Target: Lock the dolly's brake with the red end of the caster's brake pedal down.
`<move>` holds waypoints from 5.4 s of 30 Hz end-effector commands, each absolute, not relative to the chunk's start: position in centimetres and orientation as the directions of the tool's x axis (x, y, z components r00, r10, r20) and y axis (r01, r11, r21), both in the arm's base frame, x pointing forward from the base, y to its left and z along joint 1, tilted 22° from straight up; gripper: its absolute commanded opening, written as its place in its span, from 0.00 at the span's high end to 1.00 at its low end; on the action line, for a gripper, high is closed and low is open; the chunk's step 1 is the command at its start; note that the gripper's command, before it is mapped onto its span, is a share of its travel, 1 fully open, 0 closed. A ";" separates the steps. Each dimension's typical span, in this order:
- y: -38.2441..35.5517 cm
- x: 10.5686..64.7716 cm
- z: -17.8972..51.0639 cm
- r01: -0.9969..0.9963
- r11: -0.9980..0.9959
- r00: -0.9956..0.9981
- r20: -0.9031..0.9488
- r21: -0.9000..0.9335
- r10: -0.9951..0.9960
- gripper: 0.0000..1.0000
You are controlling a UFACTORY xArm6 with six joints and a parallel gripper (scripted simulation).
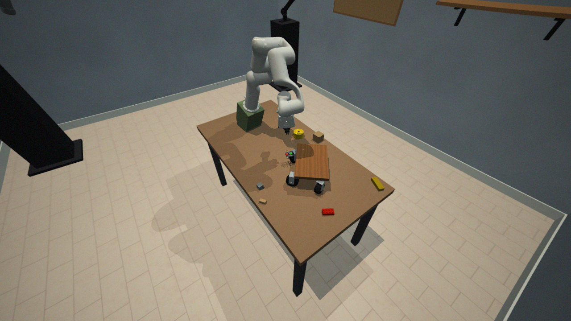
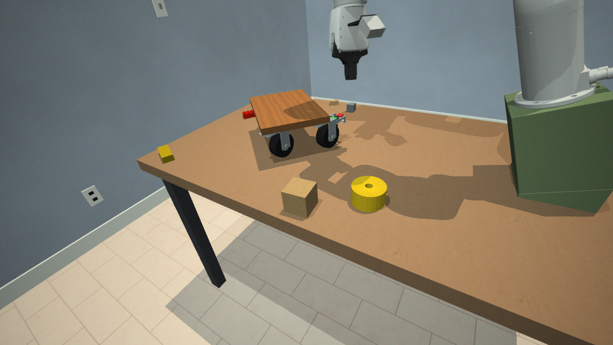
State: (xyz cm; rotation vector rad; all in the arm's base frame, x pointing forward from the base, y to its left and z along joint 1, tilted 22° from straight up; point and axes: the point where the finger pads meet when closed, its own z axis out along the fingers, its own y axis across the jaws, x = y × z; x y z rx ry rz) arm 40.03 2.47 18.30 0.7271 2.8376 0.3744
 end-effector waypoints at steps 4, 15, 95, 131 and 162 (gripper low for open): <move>-1.1 44.9 18.9 0.217 0.967 -0.910 -0.331 0.132 0.249 1.00; -1.3 46.2 16.9 0.194 0.974 -0.910 -0.349 0.113 0.222 1.00; -1.1 48.7 10.5 0.195 0.974 -0.910 -0.349 0.113 0.222 1.00; -1.0 49.5 8.7 0.195 0.974 -0.910 -0.349 0.113 0.222 1.00; -1.0 49.6 8.7 0.195 0.974 -0.910 -0.349 0.113 0.222 1.00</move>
